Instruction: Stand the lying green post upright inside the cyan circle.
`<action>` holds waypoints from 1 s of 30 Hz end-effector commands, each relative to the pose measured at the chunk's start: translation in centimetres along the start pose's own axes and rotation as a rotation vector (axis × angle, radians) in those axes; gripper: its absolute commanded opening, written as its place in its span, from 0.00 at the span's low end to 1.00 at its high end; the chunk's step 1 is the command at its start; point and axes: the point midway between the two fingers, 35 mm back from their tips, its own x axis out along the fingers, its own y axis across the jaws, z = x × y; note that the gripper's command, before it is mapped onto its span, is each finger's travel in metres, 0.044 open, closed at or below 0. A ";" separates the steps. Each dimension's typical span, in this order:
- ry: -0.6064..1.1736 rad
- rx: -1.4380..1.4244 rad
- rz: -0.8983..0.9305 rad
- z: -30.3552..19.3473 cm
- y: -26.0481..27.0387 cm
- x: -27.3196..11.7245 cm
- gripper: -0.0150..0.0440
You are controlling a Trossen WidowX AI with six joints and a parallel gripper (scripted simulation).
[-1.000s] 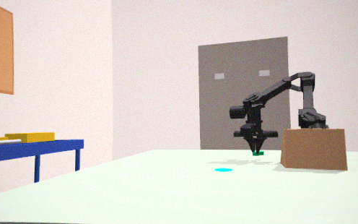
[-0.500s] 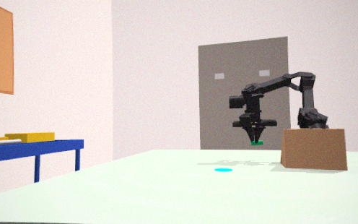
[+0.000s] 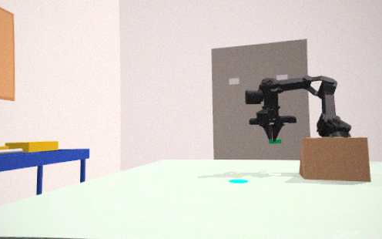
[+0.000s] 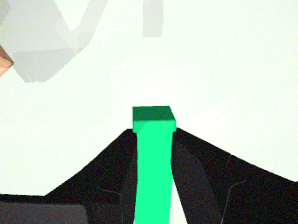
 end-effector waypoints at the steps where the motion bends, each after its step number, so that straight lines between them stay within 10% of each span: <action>1: 0.003 0.002 0.000 -0.1 0.1 -0.6 0.29; 30: -0.021 -0.056 0.008 7.7 -1.5 -2.4 0.29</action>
